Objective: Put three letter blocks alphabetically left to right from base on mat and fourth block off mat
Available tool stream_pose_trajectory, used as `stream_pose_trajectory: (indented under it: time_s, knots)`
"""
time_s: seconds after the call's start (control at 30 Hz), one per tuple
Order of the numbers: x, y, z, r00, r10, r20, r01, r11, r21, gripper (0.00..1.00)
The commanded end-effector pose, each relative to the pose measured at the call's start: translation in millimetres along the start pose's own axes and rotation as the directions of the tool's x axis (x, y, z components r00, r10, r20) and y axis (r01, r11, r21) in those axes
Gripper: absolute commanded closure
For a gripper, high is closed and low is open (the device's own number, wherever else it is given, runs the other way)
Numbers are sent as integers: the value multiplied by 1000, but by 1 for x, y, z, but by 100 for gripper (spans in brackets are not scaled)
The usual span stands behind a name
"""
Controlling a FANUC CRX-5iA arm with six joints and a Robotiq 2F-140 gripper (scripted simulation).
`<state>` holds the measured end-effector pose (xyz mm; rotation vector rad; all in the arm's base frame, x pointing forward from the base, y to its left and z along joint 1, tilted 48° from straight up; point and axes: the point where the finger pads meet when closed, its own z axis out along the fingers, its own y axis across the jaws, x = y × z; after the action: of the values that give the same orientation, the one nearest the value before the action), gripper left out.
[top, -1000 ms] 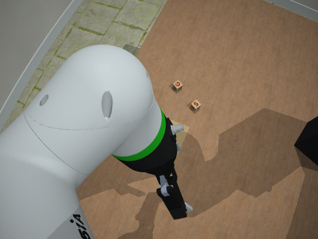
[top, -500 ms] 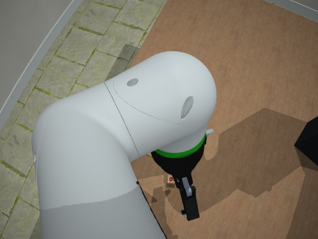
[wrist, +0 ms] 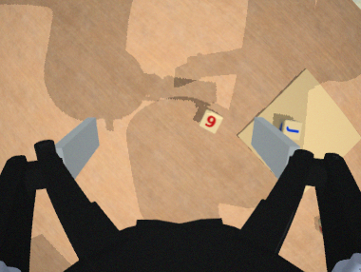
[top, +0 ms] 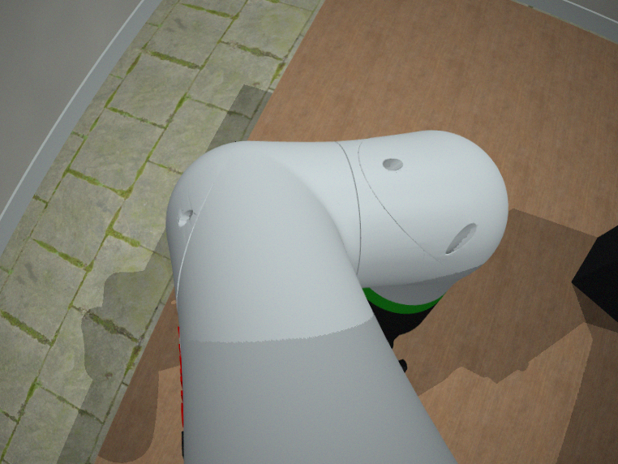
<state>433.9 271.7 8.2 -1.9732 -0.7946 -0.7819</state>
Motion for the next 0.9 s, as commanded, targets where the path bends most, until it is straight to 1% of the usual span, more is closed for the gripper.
stream_pose_trajectory:
  time_s: [0.0, 0.07, 0.1, 0.2, 0.23, 0.4, 0.87]
  knots:
    - [-1, 6, 6, 998, -30, -59, 28, 999, -37, 0]
    - [-3, 12, 10, 995, -49, -86, 42, 996, -77, 0]
    - [-3, 12, 10, 995, -49, -86, 42, 996, -77, 0]
    - [-5, 20, 12, 992, -70, -109, 56, 991, -125, 0]
    - [-5, 20, 12, 992, -70, -109, 56, 991, -125, 0]
    - [-9, 28, 14, 988, -89, -124, 67, 983, -171, 0]
    - [-9, 30, 14, 988, -92, -127, 69, 981, -181, 0]
